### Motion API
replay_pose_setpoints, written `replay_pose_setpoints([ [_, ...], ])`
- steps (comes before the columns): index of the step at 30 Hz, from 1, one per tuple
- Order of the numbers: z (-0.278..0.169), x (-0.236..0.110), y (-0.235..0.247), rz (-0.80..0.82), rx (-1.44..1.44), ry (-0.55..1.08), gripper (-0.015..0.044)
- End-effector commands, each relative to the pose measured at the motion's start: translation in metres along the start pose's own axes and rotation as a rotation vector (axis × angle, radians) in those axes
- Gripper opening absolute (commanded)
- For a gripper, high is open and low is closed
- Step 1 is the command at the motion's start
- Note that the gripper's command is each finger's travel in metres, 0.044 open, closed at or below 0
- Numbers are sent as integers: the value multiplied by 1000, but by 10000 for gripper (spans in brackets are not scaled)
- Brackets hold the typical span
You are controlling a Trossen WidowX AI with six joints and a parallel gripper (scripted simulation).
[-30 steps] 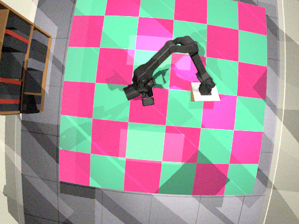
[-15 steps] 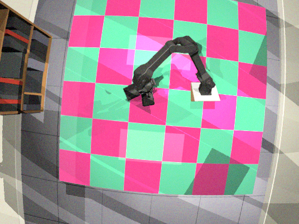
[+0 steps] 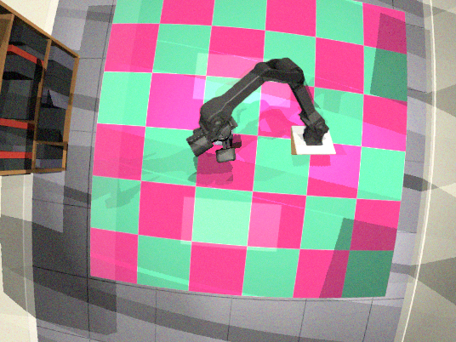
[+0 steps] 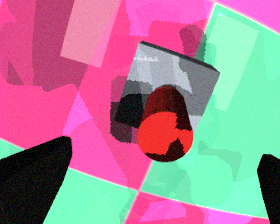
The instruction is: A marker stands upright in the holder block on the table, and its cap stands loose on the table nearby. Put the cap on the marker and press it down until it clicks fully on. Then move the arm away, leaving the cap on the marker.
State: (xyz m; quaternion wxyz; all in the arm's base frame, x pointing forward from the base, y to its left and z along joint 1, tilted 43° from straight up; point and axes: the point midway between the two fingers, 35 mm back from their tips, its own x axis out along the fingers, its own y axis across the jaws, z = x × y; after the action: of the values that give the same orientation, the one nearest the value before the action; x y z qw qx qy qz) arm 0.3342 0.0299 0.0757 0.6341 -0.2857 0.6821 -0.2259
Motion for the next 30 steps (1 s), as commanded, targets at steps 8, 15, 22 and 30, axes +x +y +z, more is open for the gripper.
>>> replay_pose_setpoints([
  [8, 0, -15, 2, 4, 233, -9, 309],
  [15, 0, -14, 2, 4, 246, -9, 125],
  [22, 0, -14, 2, 4, 246, -9, 0],
  [30, 0, -13, 2, 4, 246, -9, 0],
])
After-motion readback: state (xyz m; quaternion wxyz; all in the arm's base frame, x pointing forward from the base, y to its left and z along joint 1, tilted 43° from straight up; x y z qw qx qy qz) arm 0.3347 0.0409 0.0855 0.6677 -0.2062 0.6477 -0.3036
